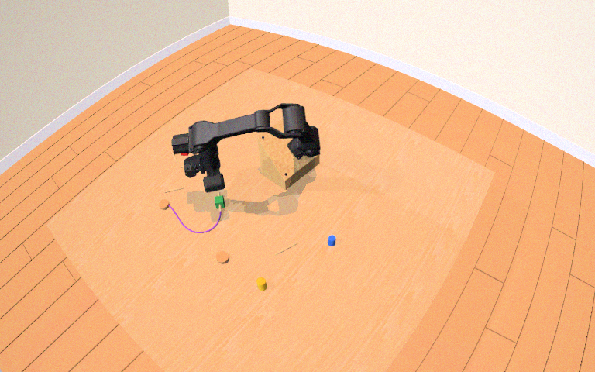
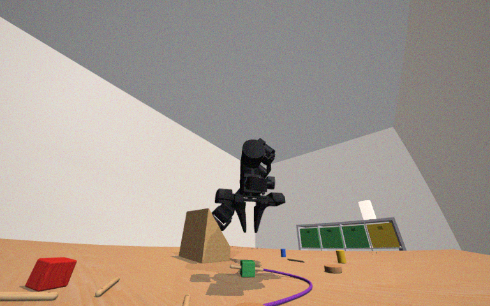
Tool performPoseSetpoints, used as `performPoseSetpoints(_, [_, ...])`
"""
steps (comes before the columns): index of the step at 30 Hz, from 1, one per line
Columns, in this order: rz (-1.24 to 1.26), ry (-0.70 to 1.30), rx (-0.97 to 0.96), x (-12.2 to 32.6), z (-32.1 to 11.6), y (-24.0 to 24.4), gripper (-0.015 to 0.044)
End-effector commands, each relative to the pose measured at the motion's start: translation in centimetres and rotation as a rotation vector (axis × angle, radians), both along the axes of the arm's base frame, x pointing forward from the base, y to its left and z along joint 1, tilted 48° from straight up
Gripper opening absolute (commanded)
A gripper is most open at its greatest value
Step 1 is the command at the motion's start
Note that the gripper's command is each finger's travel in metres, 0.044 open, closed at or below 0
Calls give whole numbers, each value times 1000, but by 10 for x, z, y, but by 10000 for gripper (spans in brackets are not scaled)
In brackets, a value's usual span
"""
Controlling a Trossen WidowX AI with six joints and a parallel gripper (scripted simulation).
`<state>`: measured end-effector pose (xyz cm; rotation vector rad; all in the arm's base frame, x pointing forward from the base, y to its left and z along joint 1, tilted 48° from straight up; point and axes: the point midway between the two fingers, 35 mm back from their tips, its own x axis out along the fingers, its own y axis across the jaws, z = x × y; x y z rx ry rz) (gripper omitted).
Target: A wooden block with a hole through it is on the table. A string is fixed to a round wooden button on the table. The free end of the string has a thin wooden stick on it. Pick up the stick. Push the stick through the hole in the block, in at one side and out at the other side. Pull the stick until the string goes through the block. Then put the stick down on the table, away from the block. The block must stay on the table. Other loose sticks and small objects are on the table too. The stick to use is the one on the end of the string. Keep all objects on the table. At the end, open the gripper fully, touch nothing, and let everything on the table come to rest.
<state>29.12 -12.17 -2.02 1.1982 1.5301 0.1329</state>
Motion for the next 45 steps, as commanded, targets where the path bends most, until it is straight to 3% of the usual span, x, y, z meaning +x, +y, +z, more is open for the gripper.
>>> performPoseSetpoints(1, [545,-563,-124,-16,-15,-10,123])
performPoseSetpoints(14, [1008,-1049,-217,-23,-20,-14,123])
performPoseSetpoints(45, [1014,-1055,-220,-19,-34,-2,123])
